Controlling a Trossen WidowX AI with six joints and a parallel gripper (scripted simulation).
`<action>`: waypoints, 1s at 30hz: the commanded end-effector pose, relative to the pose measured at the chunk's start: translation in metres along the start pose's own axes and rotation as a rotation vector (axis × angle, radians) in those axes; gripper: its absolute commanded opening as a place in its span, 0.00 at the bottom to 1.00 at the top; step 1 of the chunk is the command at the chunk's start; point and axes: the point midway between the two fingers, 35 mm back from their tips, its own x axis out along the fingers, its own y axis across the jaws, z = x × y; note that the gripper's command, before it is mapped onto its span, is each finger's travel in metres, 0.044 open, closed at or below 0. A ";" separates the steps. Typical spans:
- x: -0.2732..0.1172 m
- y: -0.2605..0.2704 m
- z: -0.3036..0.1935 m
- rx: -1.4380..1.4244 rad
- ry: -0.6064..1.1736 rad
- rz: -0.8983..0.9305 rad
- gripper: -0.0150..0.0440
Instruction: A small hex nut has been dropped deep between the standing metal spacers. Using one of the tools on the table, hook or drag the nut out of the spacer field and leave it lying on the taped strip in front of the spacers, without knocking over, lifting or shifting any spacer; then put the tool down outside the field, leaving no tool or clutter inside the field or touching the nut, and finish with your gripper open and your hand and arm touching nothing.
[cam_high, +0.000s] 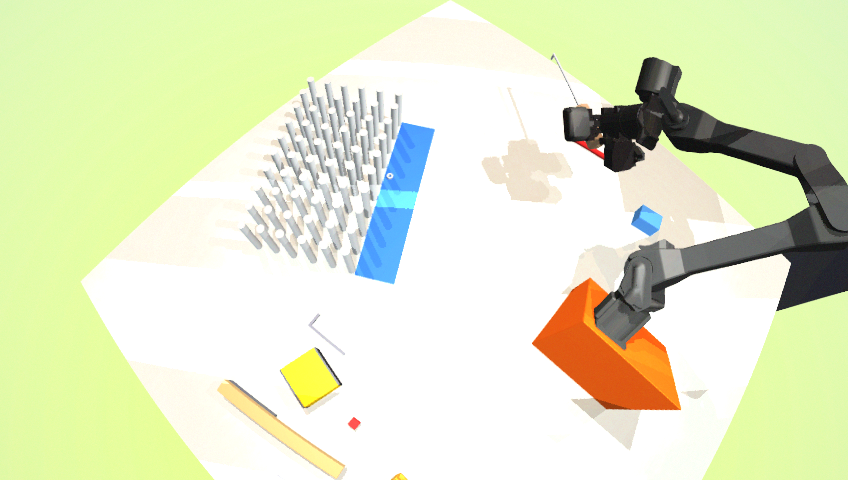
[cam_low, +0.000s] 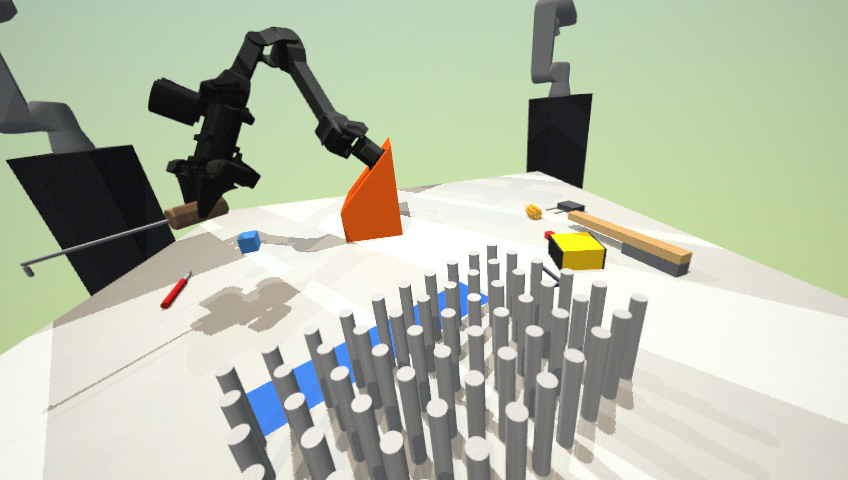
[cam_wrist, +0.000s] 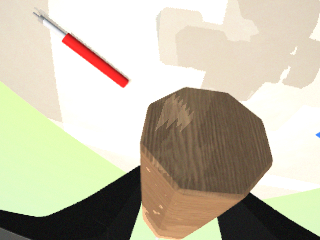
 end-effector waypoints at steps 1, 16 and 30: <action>0.004 -0.003 0.001 -0.007 -0.002 -0.007 0.25; 0.015 -0.004 0.004 -0.007 -0.003 -0.007 0.25; 0.024 -0.005 0.008 -0.007 -0.004 -0.007 0.25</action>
